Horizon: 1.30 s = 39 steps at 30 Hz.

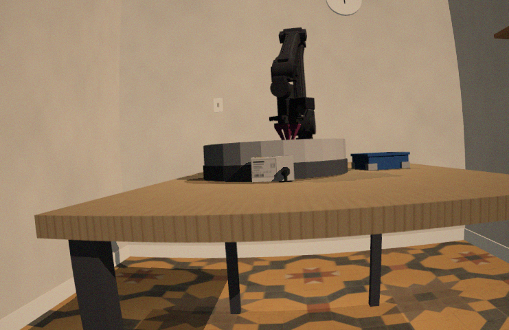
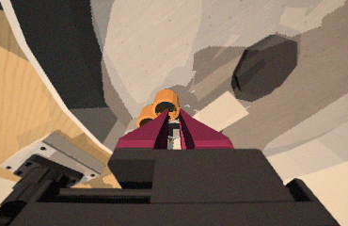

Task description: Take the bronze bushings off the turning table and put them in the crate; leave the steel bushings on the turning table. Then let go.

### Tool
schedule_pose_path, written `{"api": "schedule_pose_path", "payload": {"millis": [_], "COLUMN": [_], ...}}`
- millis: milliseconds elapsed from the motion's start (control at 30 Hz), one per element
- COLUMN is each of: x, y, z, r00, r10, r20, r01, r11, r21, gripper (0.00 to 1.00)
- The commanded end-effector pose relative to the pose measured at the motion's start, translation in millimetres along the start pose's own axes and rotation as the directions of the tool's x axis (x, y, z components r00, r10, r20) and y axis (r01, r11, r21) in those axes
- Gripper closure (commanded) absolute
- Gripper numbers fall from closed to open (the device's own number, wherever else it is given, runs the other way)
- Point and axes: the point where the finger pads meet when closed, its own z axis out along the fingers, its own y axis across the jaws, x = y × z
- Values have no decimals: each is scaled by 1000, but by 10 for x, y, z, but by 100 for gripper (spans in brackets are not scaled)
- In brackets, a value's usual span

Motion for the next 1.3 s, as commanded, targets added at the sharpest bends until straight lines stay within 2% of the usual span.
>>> {"api": "schedule_pose_path", "payload": {"millis": [0,200,267,467,1267], "x": [40,39,21,7,22], "y": [-22,-23,-50,-67,-45], "z": [-47,-43,36,115,116], "r00": [1000,1000,1000,1000,1000], "r10": [-1,-1,-1,-2,-2], "r20": [4,4,4,4,-2], "r01": [1,1,1,2,2], "r11": [1000,1000,1000,1000,1000], "r21": [6,5,4,5,-4], "gripper": [87,87,87,87,87]}}
